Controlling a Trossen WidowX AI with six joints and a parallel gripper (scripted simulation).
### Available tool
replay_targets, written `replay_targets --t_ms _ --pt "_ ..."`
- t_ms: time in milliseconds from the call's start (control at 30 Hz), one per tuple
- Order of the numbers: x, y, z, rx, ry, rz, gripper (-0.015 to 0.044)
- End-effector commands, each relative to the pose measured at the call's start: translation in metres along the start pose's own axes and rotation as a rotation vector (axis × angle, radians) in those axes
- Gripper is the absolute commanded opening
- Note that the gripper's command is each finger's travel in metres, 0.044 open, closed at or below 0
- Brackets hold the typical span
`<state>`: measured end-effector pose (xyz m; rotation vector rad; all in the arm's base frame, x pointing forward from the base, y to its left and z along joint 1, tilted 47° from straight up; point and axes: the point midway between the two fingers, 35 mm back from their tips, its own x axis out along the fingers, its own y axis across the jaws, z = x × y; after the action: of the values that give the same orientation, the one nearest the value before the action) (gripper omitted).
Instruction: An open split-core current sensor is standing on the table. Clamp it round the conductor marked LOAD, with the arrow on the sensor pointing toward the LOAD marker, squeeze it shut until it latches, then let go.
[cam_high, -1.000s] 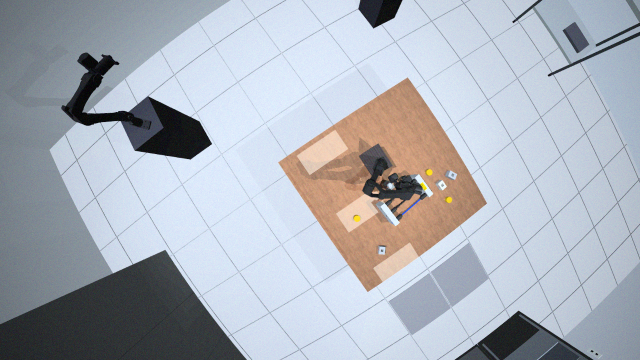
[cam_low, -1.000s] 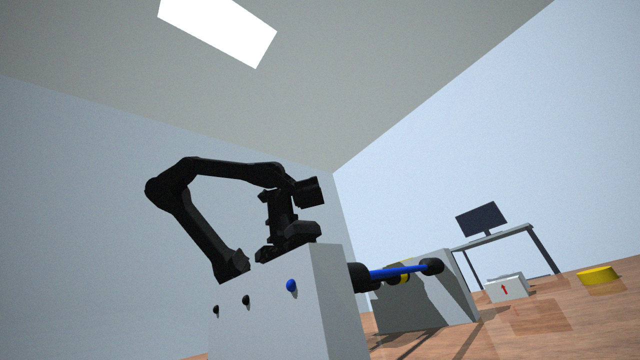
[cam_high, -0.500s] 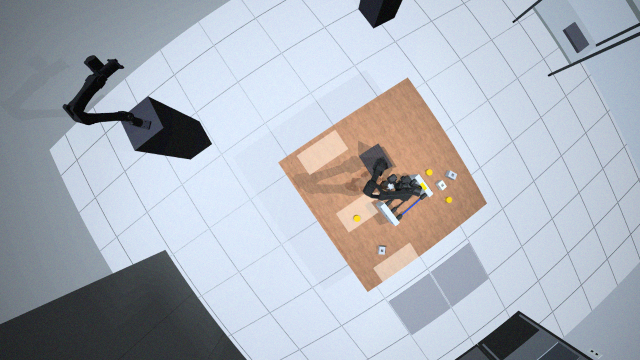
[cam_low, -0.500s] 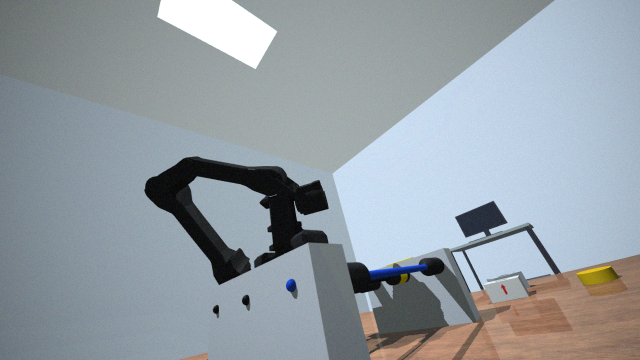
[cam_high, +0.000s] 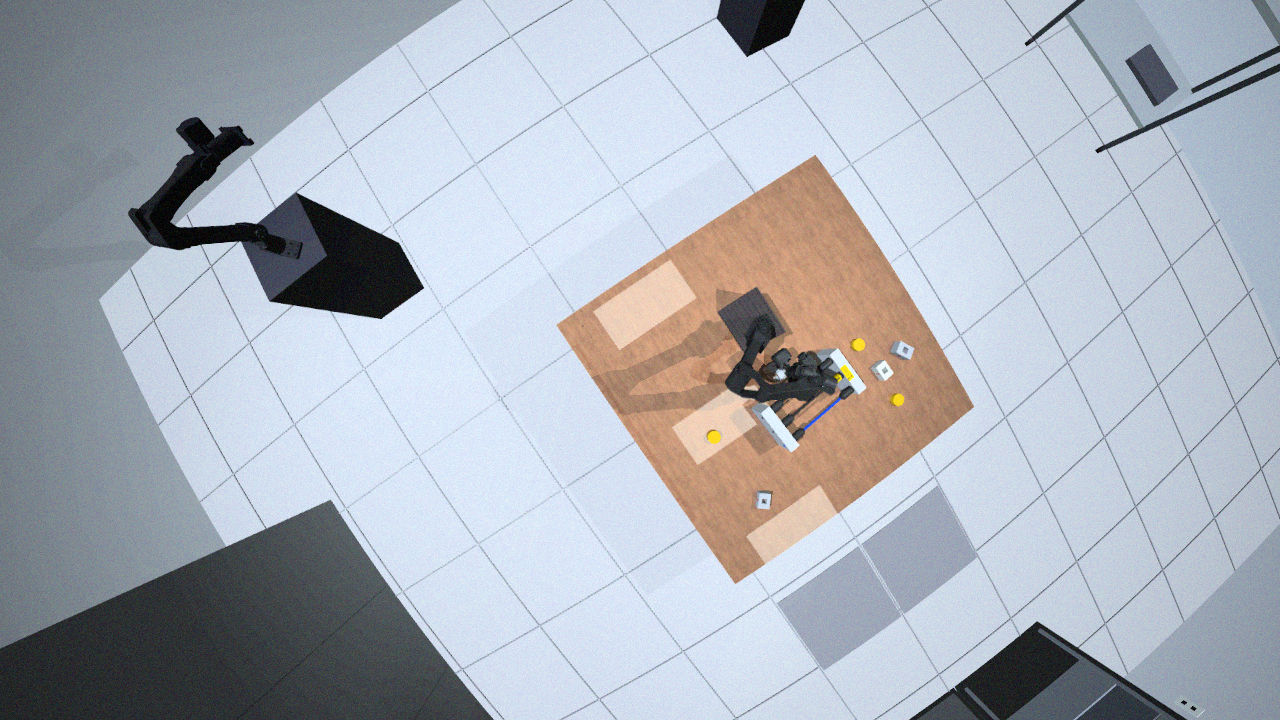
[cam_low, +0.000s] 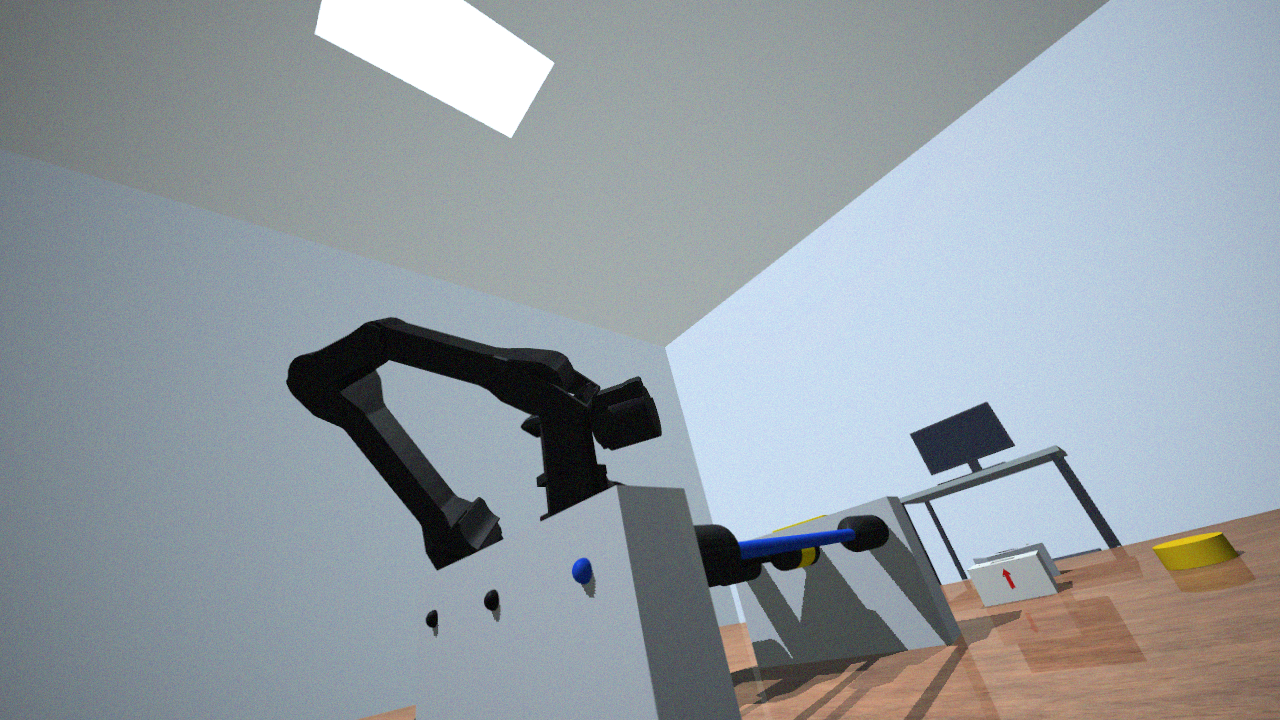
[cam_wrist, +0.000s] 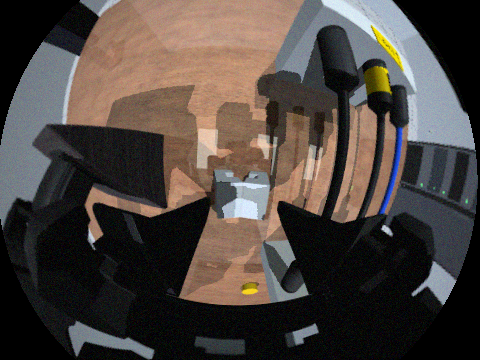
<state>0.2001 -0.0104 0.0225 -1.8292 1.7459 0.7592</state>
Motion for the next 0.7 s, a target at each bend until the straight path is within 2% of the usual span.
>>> replay_targets --t_ms 0,200,667 --pt "0.0076 0.0012 -0.0007 -0.006 0.006 0.0 0.032" --pt "0.0147 0.002 -0.0012 -0.006 0.008 0.0 0.032" --pt "0.0108 0.0012 -0.0007 0.001 0.003 0.001 0.0227"
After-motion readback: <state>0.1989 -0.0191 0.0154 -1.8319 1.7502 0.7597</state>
